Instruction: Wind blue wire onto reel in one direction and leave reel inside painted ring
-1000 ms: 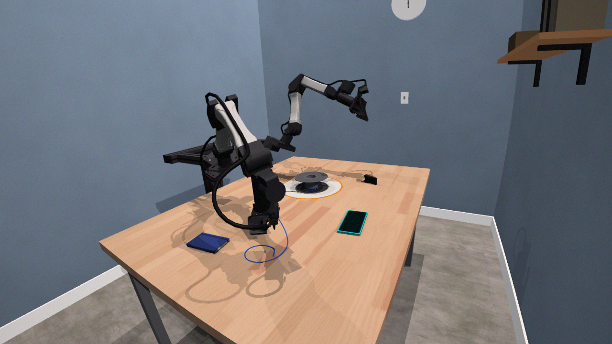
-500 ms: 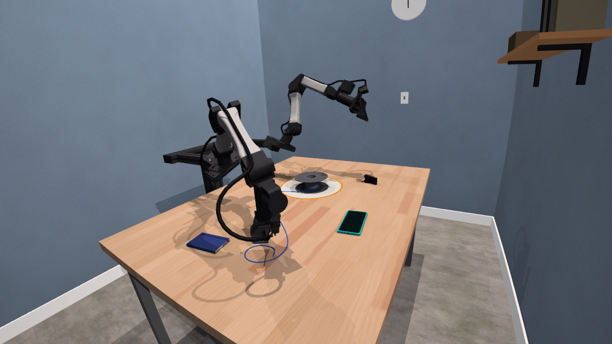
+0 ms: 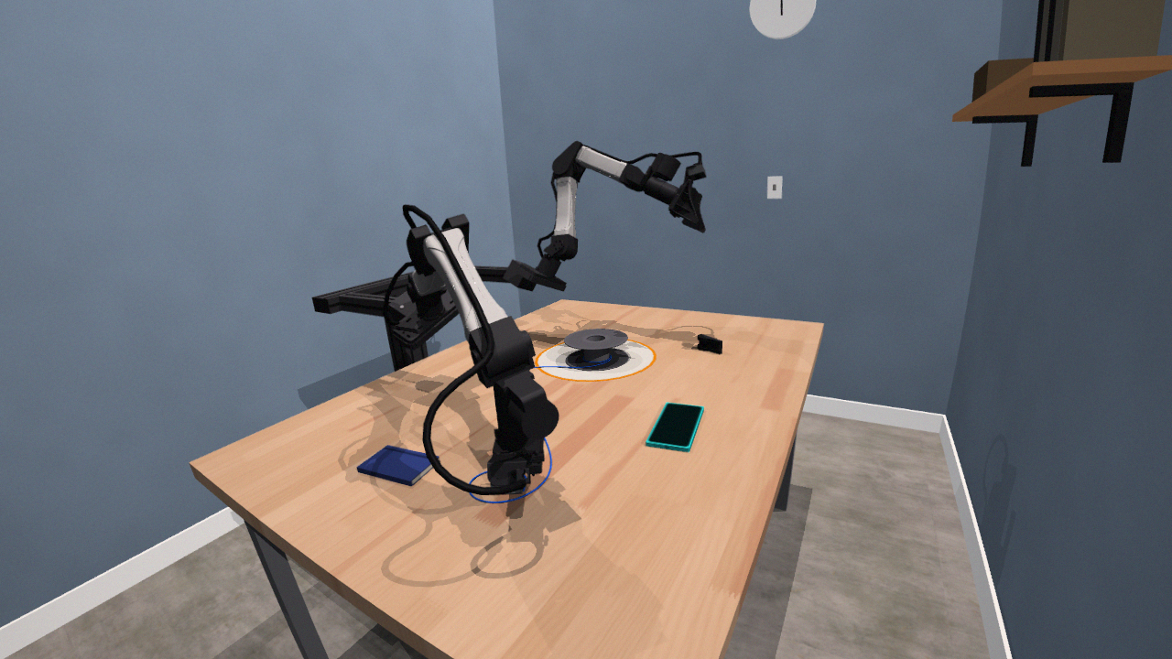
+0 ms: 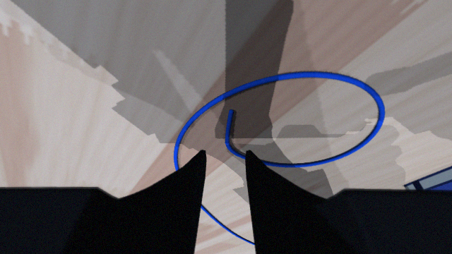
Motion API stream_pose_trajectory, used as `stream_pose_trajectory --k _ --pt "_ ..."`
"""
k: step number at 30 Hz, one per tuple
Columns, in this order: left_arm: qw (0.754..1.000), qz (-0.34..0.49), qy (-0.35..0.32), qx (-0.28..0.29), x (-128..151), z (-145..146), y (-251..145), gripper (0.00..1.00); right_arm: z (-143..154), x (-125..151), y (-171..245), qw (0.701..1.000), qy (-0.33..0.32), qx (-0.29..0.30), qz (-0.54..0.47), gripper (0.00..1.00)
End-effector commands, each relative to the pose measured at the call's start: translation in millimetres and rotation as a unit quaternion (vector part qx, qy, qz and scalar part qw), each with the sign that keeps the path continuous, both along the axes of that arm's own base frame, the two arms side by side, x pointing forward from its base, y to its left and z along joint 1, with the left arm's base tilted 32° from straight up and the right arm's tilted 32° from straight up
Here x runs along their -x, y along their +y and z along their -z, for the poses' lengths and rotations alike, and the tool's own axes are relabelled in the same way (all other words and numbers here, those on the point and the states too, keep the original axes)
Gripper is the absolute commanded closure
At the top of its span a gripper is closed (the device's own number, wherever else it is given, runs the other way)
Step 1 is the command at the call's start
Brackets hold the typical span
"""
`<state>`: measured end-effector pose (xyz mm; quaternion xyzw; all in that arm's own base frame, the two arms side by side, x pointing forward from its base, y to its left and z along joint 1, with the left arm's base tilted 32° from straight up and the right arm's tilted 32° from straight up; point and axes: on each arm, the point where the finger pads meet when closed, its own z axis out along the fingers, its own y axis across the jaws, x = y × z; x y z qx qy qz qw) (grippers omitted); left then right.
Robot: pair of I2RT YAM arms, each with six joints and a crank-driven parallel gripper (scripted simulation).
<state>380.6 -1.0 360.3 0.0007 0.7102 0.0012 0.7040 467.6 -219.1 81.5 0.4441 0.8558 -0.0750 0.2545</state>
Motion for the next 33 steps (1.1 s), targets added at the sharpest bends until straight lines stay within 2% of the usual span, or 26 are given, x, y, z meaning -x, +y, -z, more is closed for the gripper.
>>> stream_pose_trajectory --k 1,6,30,33 --pt "1.0 0.0 -0.004 0.001 -1.8 -0.1 1.0 0.0 5.0 -11.5 -8.3 1.0 -0.013 0.005 -0.002 0.7" --pt "1.0 0.0 -0.004 0.001 -1.8 -0.1 1.0 0.0 12.9 -14.6 -10.5 1.0 -0.013 0.005 -0.002 0.7" --pt "1.0 0.0 -0.004 0.001 -1.8 -0.1 1.0 0.0 13.0 -14.1 -7.0 1.0 -0.013 0.005 -0.002 0.7" --pt "1.0 0.0 -0.004 0.001 -1.8 -0.1 1.0 0.0 13.0 -14.1 -7.0 1.0 -0.013 0.005 -0.002 0.74"
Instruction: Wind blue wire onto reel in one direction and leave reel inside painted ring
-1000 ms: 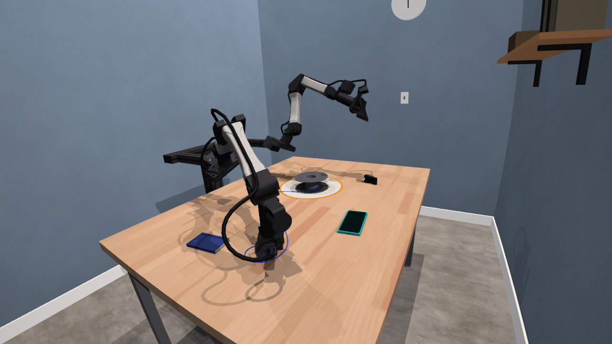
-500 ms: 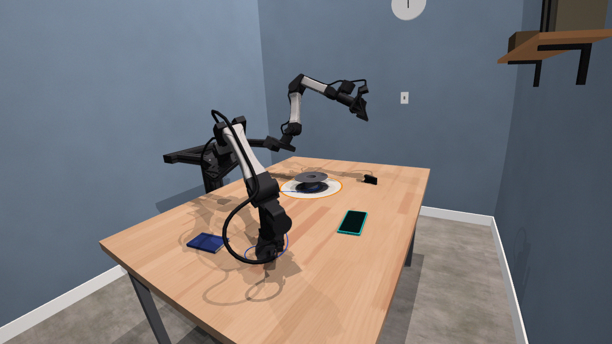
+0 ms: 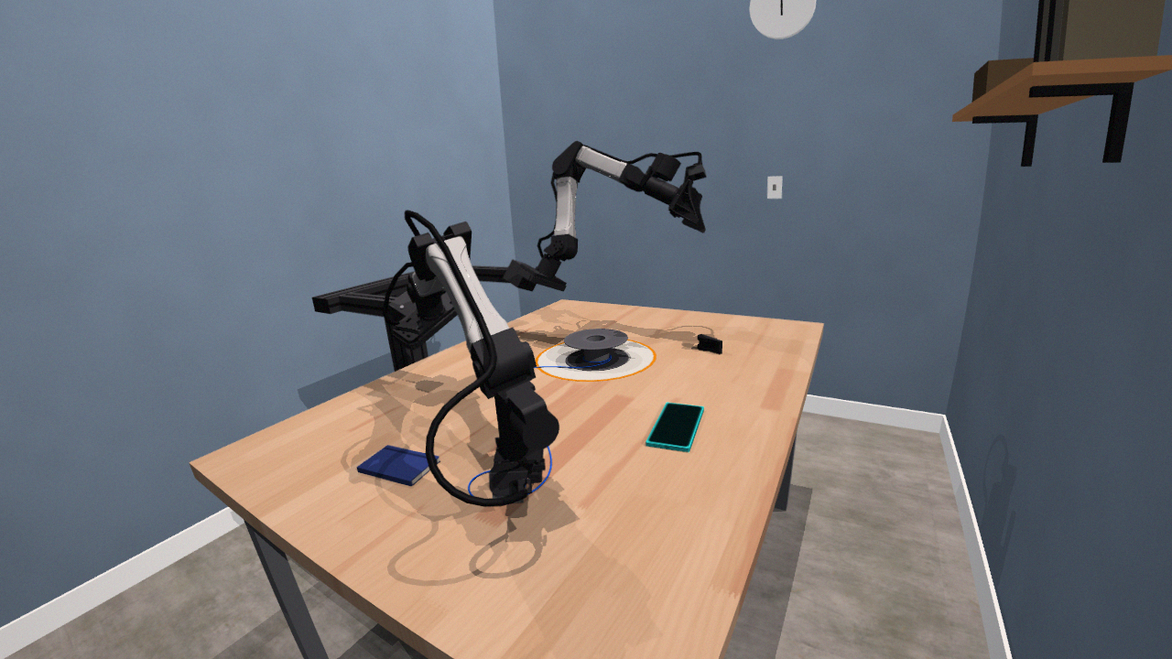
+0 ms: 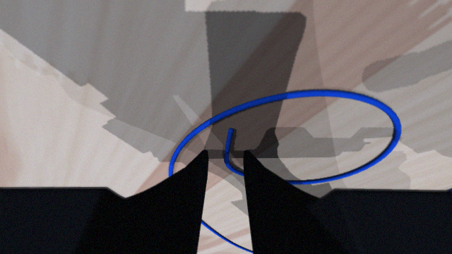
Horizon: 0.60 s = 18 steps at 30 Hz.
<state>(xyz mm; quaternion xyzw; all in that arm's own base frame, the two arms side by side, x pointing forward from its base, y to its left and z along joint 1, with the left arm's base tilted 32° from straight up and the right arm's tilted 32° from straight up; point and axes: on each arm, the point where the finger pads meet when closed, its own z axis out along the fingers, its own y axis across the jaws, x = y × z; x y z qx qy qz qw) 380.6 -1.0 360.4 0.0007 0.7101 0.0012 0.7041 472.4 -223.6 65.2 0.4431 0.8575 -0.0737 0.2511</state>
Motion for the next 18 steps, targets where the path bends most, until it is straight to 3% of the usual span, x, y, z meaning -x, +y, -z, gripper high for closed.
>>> stream_pose_trajectory --k 1,18 --pt "1.0 0.0 -0.004 0.001 -1.8 -0.1 1.0 0.0 -3.3 -9.2 -2.5 1.0 -0.016 0.008 -0.001 0.75" --pt "1.0 0.0 -0.004 0.001 -1.8 -0.1 1.0 0.0 -3.3 -9.2 -2.5 1.0 -0.016 0.008 -0.001 0.94"
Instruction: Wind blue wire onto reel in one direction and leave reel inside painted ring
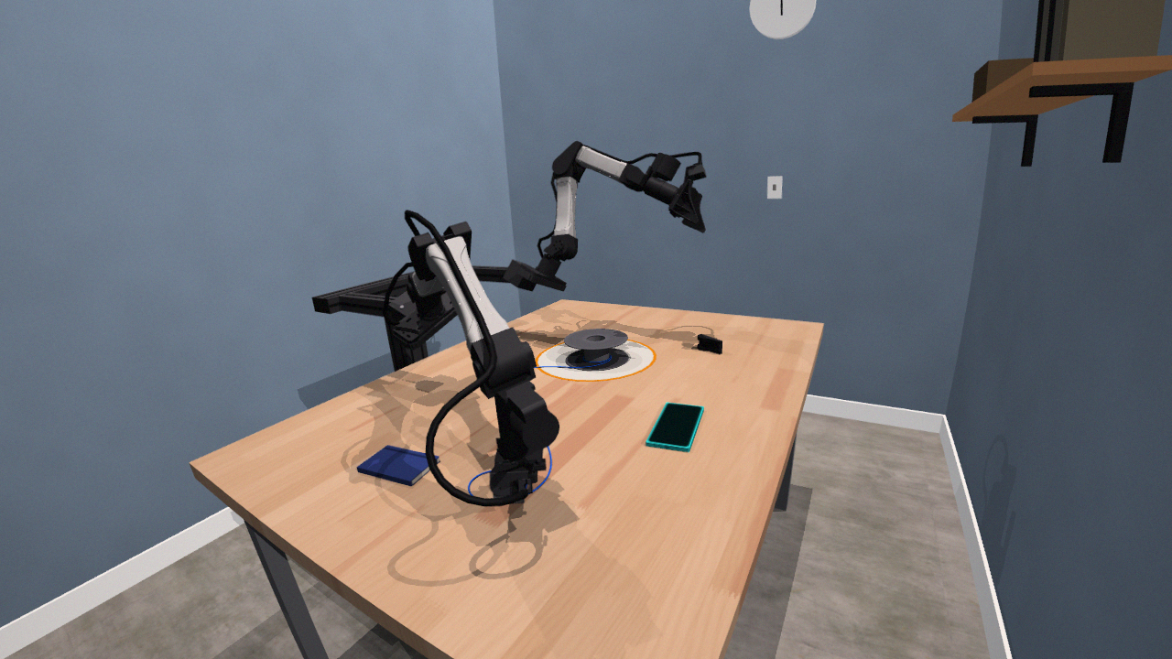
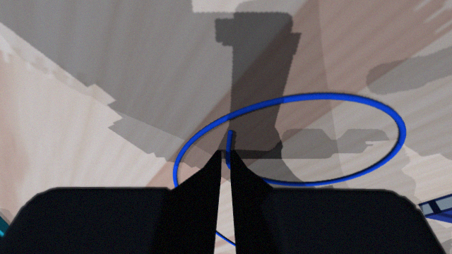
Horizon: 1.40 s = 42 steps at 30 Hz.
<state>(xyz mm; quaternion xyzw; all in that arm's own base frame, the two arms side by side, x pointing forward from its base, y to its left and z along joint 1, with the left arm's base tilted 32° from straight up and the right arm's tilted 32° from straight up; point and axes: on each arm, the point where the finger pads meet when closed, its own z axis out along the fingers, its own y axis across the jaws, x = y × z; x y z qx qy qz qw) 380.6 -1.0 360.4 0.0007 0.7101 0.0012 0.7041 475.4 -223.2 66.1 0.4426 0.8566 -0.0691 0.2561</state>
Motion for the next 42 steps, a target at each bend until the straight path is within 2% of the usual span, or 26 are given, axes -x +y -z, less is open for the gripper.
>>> stream_pose_trajectory --k 1,5,25,31,39,42 --pt "1.0 0.0 -0.004 0.001 -1.8 -0.1 1.0 0.0 -2.4 -6.3 -2.9 1.0 -0.01 0.009 0.001 0.95" --pt "1.0 0.0 -0.004 0.001 -1.8 -0.1 1.0 0.0 -2.4 -6.3 -2.9 1.0 -0.01 0.009 0.001 1.0" --pt "1.0 0.0 -0.004 0.001 -1.8 -0.1 1.0 0.0 -5.0 -0.2 -1.1 1.0 -0.01 0.009 0.001 1.0" --pt "1.0 0.0 -0.004 0.001 -1.8 -0.1 1.0 0.0 -17.8 8.8 4.3 1.0 -0.01 0.009 0.001 1.0" --pt "1.0 0.0 -0.004 0.001 -1.8 -0.1 1.0 0.0 -51.8 17.2 13.3 1.0 -0.01 0.009 0.001 1.0" --pt "1.0 0.0 -0.004 0.001 -1.8 -0.1 1.0 0.0 -54.3 16.8 13.7 1.0 -0.01 0.009 0.001 1.0"
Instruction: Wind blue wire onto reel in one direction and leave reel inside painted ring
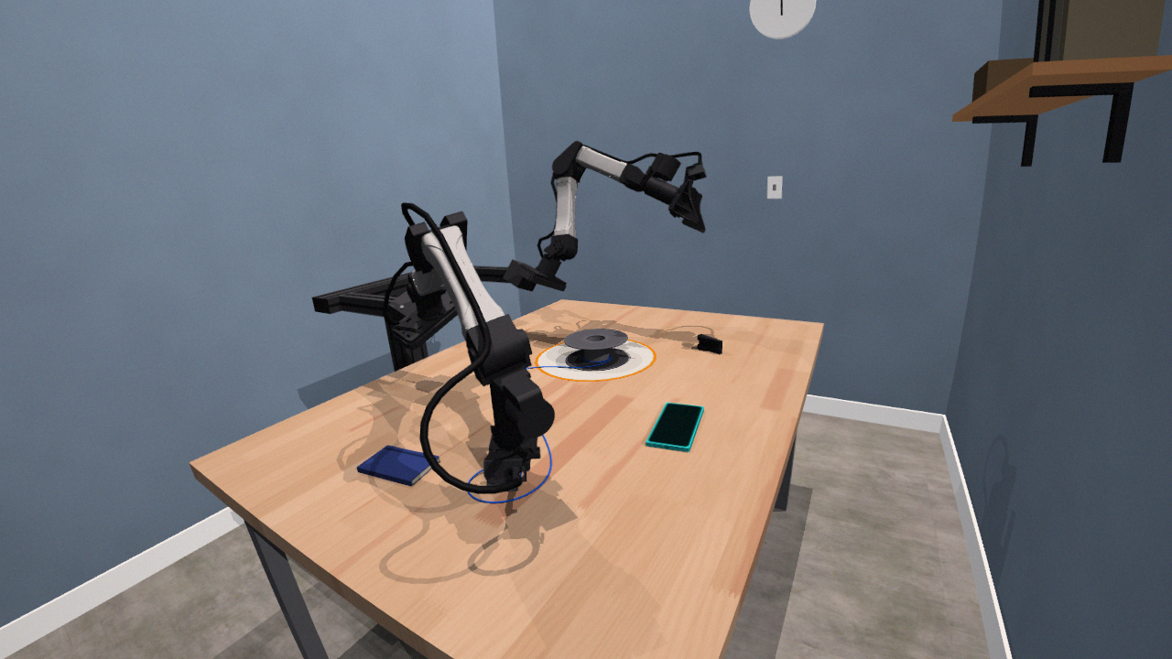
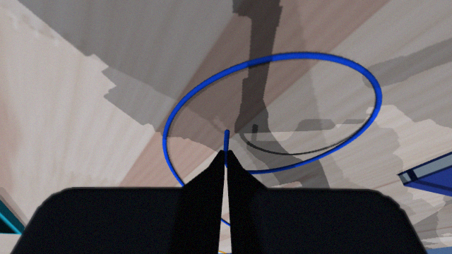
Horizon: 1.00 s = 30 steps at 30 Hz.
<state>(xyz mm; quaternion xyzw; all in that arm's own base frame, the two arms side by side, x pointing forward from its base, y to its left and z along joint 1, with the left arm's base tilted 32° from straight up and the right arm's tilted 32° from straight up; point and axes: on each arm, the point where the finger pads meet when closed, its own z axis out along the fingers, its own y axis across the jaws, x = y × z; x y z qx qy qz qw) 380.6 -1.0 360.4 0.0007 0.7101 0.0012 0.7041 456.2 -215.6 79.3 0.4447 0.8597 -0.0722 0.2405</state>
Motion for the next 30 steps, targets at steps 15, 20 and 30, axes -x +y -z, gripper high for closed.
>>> stream_pose_trajectory --k 15,20,30 --pt "1.0 0.0 -0.004 0.001 -1.8 -0.1 1.0 0.0 -44.3 -7.1 7.7 1.0 -0.025 0.014 -0.001 1.0" --pt "1.0 0.0 -0.004 0.001 -1.8 -0.1 1.0 0.0 -42.6 -7.7 6.9 1.0 -0.025 0.014 -0.001 1.0" --pt "1.0 0.0 -0.004 0.001 -1.8 -0.1 1.0 0.0 -35.7 -8.9 4.8 1.0 -0.025 0.014 -0.001 1.0"
